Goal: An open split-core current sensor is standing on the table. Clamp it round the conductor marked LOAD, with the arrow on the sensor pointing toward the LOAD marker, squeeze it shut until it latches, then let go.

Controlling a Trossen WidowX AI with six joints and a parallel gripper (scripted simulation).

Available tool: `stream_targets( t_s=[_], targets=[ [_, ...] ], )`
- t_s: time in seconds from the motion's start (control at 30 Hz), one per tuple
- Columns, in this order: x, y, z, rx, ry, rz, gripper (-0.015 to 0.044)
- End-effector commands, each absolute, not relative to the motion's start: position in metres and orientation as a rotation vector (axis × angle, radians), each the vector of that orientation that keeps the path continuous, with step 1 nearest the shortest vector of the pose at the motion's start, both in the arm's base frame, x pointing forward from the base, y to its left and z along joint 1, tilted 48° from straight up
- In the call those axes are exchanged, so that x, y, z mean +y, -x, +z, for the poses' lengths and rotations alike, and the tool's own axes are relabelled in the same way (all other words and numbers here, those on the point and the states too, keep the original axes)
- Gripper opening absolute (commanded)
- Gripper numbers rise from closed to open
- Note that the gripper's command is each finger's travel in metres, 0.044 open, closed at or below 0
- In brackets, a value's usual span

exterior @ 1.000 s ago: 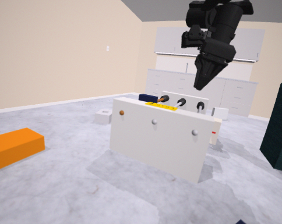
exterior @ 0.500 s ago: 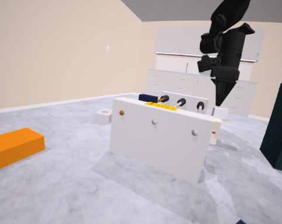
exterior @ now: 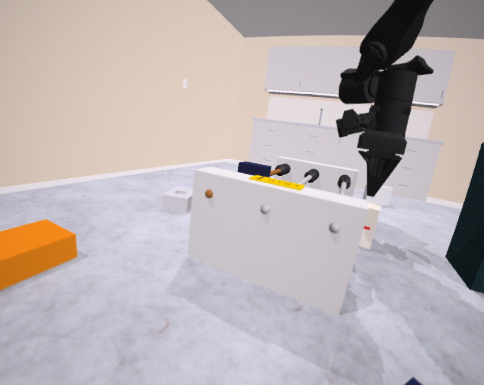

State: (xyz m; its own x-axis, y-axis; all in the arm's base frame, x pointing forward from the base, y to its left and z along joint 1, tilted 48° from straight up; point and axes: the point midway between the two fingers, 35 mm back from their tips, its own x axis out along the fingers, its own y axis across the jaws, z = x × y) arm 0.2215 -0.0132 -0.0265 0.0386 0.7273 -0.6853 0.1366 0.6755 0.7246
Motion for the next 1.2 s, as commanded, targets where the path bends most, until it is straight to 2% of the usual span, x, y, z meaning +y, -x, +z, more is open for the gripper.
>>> stream_targets(
  t_s=[0.0,0.63,0.9,1.17],
  targets=[
    [-0.007,-0.221,-0.032,1.492,-0.76,0.525,0.044],
    [0.015,-0.22,-0.05,1.491,-0.763,0.53,0.044],
    [0.011,-0.221,-0.047,1.491,-0.756,0.53,0.023],
    [0.011,-0.221,-0.047,1.491,-0.756,0.53,0.0177]
  ],
)
